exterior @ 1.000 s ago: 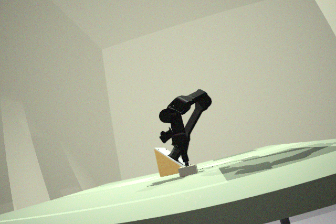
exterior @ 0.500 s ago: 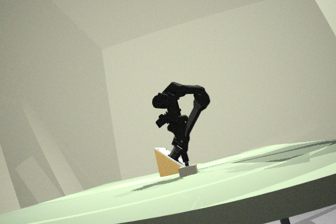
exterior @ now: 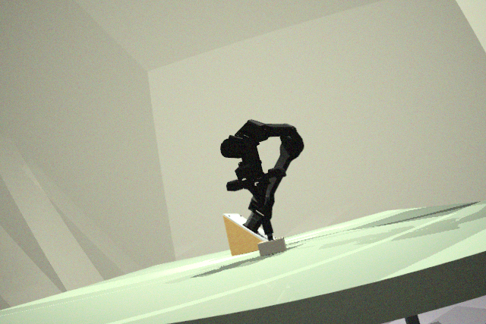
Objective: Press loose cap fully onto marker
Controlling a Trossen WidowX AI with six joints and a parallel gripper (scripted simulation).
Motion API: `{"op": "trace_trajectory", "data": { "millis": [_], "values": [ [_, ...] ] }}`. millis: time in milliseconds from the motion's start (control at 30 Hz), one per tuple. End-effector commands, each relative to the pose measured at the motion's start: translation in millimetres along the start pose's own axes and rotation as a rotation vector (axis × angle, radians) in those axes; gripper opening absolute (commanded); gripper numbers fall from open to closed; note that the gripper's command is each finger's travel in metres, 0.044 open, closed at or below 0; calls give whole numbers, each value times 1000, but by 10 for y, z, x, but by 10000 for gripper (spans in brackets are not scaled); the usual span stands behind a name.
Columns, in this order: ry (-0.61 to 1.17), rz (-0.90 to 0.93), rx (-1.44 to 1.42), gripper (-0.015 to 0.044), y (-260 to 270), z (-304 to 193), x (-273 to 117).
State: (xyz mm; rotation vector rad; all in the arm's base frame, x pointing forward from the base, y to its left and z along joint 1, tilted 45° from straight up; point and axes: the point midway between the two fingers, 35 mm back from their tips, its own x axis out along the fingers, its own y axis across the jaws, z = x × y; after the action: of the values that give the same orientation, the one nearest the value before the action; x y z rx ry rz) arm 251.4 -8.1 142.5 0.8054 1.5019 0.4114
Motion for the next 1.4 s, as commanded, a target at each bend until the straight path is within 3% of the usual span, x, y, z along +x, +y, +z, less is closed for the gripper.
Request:
{"op": "trace_trajectory", "data": {
  "millis": [0,1367],
  "values": [
    [3,3,-242,0,-12,-17,33],
    [-8,1,-249,0,-2,7,382]
  ]
}}
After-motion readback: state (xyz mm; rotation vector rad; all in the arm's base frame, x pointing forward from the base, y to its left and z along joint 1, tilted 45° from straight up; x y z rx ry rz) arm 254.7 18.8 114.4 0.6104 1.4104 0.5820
